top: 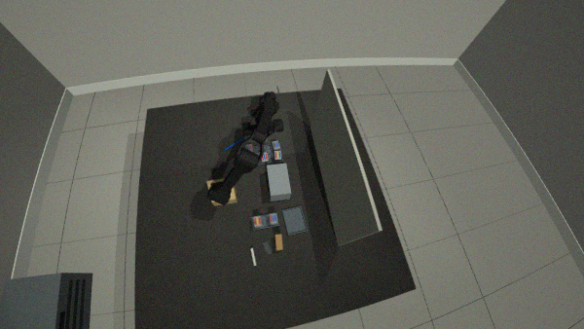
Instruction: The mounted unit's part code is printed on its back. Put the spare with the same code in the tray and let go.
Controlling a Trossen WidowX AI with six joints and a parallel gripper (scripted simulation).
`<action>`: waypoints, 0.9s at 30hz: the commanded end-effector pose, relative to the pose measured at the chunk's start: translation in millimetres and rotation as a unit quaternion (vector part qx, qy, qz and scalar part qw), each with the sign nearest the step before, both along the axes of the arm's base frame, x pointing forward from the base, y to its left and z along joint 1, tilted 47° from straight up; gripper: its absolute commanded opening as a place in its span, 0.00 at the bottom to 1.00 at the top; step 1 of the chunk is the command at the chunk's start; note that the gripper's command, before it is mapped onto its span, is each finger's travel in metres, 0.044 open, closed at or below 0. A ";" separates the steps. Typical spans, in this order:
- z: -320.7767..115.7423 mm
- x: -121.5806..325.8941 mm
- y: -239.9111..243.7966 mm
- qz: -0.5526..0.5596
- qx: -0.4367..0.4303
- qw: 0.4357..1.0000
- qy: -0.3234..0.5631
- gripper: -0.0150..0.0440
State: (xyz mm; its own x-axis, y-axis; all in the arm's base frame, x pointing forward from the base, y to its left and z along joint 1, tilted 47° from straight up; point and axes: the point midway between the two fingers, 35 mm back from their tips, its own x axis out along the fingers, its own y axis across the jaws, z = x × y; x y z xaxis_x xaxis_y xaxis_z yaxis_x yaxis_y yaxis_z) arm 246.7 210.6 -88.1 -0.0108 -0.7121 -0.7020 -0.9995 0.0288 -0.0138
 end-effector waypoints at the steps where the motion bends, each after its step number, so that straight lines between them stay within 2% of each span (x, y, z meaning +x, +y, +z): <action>1: 17.7 16.1 -6.4 -0.002 0.012 1.000 -0.002 0.25; 14: 92.1 70.8 -61.8 -0.003 0.042 0.999 -0.003 0.25; 27: 175.6 104.7 -147.6 0.006 0.037 0.999 -0.009 0.25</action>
State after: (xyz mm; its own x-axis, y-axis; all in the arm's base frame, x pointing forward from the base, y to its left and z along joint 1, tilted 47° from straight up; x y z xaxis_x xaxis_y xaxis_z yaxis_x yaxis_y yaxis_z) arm 349.1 80.2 71.3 0.0066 -0.6520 -0.7582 -0.9991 0.0269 -0.0318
